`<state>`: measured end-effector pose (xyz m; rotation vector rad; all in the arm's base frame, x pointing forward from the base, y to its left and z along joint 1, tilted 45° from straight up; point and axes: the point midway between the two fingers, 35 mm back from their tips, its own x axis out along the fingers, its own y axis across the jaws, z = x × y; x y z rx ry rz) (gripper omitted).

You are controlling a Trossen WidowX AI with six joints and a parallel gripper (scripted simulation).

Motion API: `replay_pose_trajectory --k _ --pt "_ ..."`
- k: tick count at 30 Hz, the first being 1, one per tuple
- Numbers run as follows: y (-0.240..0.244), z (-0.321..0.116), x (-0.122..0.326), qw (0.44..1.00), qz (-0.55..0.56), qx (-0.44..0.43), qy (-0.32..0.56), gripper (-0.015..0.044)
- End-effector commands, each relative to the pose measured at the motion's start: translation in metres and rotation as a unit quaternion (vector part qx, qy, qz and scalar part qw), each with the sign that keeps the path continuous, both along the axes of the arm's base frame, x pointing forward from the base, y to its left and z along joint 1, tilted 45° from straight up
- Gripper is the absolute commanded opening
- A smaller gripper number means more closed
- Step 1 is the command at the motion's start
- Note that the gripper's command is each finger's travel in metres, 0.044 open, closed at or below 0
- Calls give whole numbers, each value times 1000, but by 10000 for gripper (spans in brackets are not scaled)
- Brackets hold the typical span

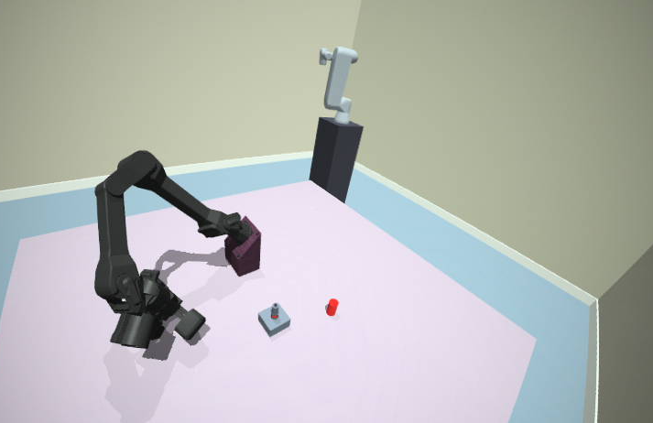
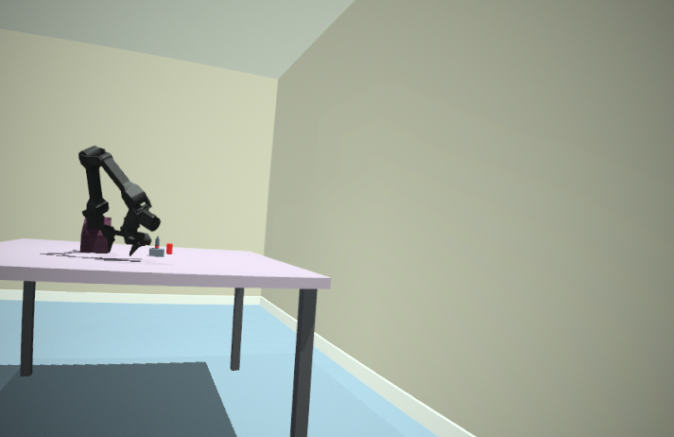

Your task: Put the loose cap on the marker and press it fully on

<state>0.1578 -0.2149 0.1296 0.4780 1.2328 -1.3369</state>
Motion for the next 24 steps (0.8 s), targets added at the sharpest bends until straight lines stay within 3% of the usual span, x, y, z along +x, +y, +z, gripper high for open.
replay_pose_trajectory --k 1,6,15,24 --pt "1 -1 2 1000 3 1 0 374" --pt "33 -28 60 997 75 19 13 243" --pt "133 -76 155 970 228 6 86 242" --pt "267 -142 188 917 370 -42 144 242"
